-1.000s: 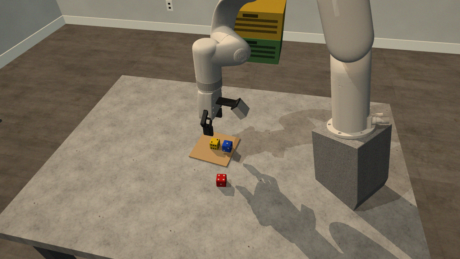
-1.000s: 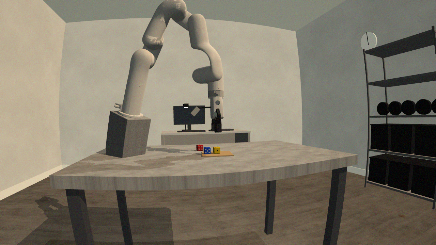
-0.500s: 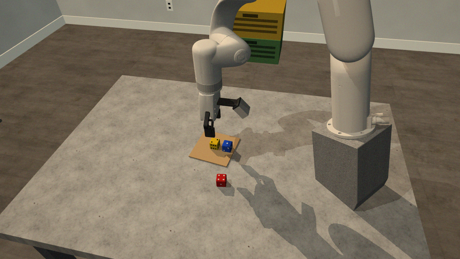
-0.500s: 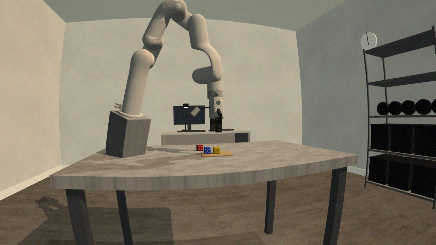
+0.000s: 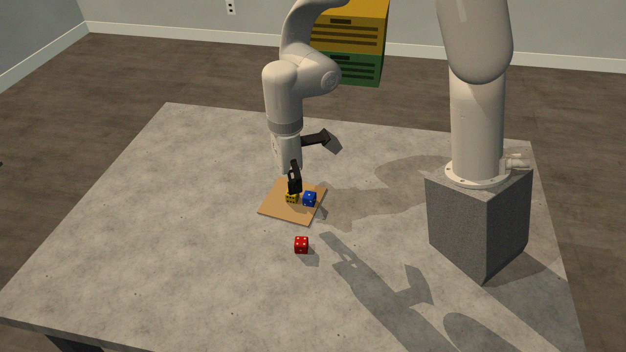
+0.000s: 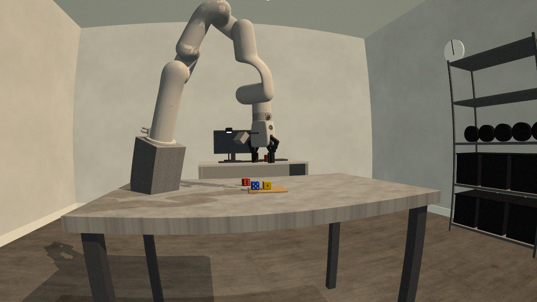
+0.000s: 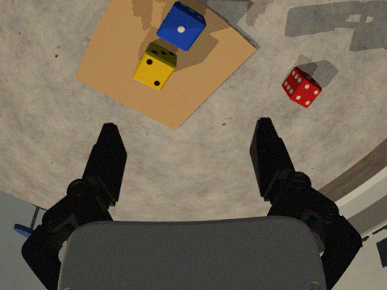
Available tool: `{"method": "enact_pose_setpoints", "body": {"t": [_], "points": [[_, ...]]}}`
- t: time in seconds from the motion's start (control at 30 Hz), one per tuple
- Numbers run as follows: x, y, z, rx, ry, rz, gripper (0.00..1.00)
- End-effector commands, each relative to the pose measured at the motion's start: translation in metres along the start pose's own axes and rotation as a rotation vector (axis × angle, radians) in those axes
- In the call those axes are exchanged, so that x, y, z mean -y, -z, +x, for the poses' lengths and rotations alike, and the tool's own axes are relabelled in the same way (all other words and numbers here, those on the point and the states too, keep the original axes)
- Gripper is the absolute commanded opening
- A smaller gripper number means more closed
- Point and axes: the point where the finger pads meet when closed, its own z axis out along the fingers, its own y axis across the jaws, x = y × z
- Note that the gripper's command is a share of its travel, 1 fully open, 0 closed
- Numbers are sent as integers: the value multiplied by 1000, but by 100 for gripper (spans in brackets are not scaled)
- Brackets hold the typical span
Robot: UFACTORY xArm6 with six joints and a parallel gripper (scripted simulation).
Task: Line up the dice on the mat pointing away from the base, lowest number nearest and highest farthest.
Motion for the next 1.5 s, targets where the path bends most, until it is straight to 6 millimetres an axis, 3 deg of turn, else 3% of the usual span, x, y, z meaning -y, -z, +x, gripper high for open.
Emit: {"method": "enact_pose_setpoints", "body": {"t": [0.0,0.1,0.17,0.57,0.67,0.7,1.1,1.2,1.27,1.47], "points": [[-7,0,-3,-5,172,-17,100],[-8,0,-3,-5,183,-17,100],[-15,0,-5,-4,324,-18,100],[-34,-1,-9,-1,736,-20,100],[-35,-1,-9,-1,757,-20,100],[-40,-1,-10,0,860,-20,100],[-59,-2,-13,4,1266,-21,100],[-59,-2,-13,4,1277,-21,100],[-66,-2,-14,6,1420,-20,100],[-74,-2,-14,7,1582,-20,100]]}}
